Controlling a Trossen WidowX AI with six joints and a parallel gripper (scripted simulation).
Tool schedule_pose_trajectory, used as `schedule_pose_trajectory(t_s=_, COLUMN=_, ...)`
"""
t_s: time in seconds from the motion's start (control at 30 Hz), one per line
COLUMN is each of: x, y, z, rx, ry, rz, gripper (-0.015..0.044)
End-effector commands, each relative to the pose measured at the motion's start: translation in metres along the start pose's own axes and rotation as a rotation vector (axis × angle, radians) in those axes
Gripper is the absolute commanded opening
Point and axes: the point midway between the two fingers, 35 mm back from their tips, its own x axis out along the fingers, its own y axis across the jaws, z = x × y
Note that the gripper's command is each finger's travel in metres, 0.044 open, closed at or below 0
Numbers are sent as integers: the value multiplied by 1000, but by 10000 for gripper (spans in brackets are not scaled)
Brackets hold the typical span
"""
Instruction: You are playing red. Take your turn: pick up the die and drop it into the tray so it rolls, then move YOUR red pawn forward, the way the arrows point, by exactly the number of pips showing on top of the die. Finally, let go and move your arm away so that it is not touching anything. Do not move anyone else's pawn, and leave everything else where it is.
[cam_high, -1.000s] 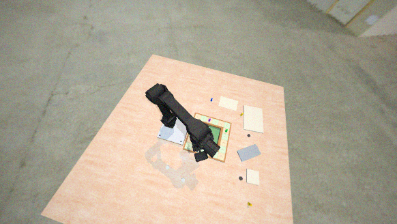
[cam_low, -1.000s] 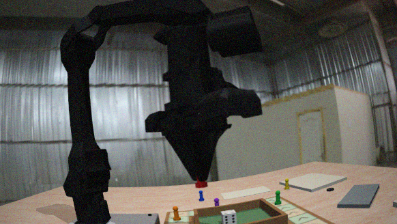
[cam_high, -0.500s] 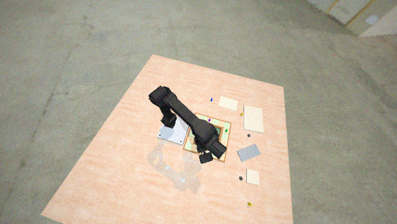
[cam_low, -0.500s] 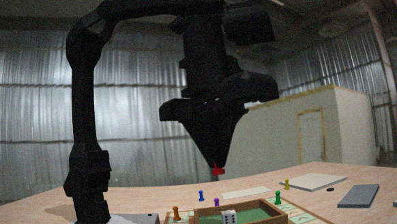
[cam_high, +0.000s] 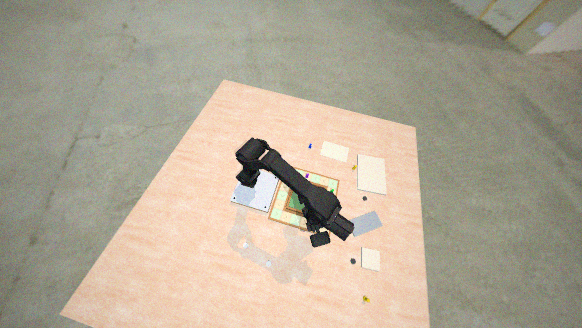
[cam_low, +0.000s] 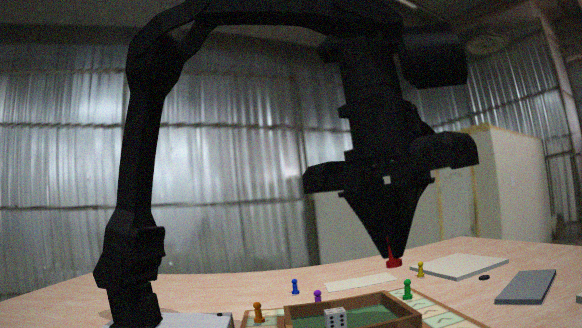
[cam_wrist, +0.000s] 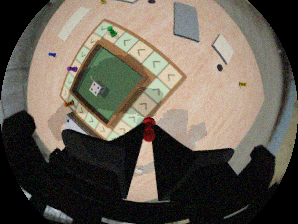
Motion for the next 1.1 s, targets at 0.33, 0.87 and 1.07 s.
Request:
schedule_pose_trajectory(t_s=0.33, x=33, y=-28, z=56, rx=-11, ry=1, rz=-3, gripper=0)
schedule_pose_trajectory(t_s=0.87, x=68, y=-37, z=76, rx=-21, ry=0, rz=-6, gripper=0)
schedule_pose_trajectory(t_s=1.07, x=82, y=-37, z=75, rx=-21, ry=0, rz=-6, gripper=0)
